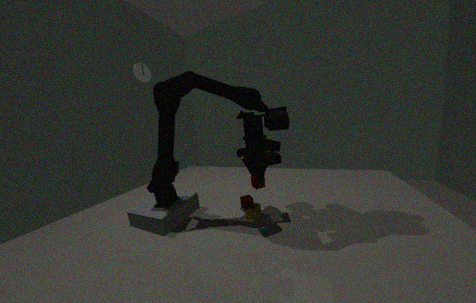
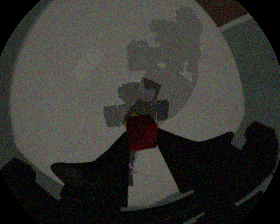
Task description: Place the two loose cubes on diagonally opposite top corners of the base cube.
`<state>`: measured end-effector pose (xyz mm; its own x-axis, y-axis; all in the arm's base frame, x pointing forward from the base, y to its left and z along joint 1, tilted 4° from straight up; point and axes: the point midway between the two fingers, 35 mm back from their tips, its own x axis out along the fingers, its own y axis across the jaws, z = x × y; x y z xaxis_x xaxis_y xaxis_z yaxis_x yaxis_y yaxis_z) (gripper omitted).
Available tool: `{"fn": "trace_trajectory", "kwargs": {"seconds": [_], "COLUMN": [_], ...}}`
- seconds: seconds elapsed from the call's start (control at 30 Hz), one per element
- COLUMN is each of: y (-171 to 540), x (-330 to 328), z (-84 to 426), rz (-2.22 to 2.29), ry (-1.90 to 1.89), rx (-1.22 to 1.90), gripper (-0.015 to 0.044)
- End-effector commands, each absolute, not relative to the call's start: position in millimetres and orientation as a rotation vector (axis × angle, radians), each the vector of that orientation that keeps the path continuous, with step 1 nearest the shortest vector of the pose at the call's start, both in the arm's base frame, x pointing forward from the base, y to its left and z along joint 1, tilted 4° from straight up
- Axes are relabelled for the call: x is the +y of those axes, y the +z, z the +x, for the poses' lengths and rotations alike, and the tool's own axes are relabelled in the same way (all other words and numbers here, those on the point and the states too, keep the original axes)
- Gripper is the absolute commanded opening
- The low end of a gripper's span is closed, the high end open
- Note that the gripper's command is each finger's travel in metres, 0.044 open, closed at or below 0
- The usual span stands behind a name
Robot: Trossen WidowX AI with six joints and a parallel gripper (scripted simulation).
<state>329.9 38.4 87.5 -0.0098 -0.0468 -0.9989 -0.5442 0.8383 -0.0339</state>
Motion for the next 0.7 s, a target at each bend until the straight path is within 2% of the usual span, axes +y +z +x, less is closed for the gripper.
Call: {"fn": "trace_trajectory", "kwargs": {"seconds": [0.0, 0.67], "y": [78, 57], "x": [38, 37], "z": [328, 326], "rz": [-0.472, -0.424], "ry": [0.426, 0.413], "rx": [1.549, 1.543], "gripper": [0.0105, 0.0105]}}
